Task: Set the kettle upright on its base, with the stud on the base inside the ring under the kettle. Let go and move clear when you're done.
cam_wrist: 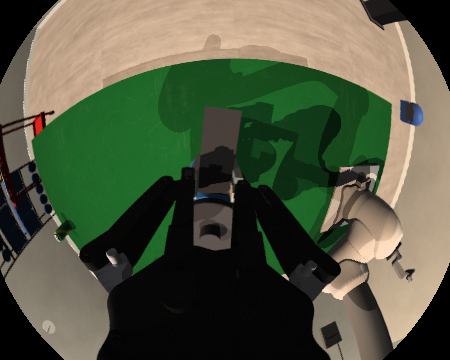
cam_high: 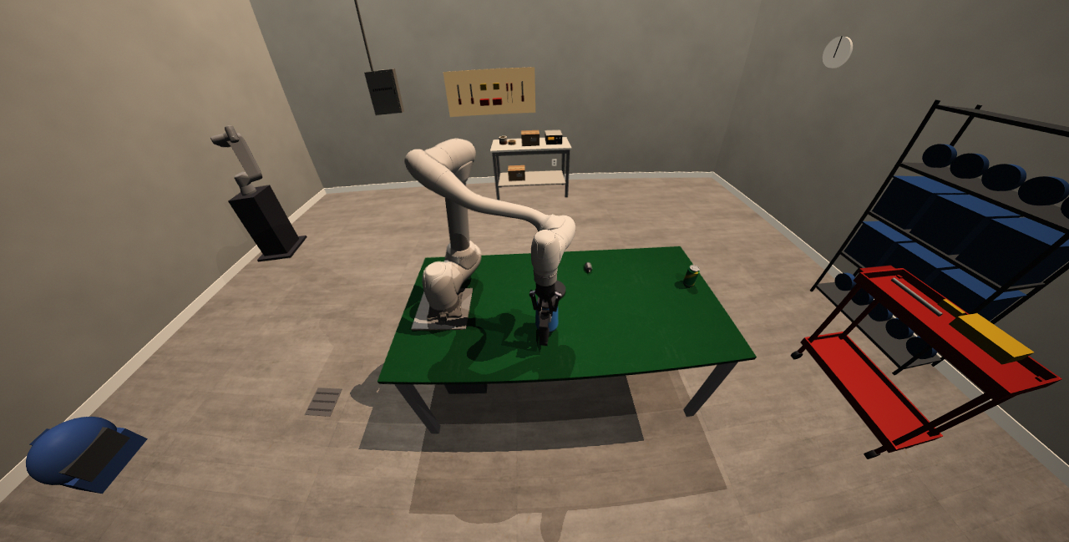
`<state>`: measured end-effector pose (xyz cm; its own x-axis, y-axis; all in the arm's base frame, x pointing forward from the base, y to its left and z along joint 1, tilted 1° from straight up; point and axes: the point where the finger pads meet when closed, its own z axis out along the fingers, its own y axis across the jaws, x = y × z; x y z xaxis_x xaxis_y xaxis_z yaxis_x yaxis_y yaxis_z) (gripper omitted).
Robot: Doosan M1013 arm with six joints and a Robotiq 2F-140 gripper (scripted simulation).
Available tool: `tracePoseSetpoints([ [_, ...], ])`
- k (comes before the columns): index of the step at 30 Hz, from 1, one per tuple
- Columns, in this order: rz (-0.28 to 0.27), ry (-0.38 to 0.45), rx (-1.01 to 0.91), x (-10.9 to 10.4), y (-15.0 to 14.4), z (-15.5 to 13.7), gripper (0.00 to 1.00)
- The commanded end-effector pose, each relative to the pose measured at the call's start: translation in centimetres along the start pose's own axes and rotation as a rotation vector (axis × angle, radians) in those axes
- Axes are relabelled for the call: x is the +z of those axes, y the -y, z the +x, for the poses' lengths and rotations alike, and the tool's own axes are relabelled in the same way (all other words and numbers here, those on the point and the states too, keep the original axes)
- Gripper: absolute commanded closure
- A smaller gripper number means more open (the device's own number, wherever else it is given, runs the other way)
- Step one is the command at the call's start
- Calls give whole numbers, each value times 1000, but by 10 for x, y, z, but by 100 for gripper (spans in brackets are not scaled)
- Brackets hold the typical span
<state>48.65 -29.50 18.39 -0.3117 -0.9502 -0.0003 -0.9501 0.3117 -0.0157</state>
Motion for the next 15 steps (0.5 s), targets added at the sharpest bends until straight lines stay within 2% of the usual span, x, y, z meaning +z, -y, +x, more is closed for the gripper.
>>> tracePoseSetpoints([
  [1,1,0,0,-5,0,0,90],
  [15,1,0,0,-8,0,0,90],
])
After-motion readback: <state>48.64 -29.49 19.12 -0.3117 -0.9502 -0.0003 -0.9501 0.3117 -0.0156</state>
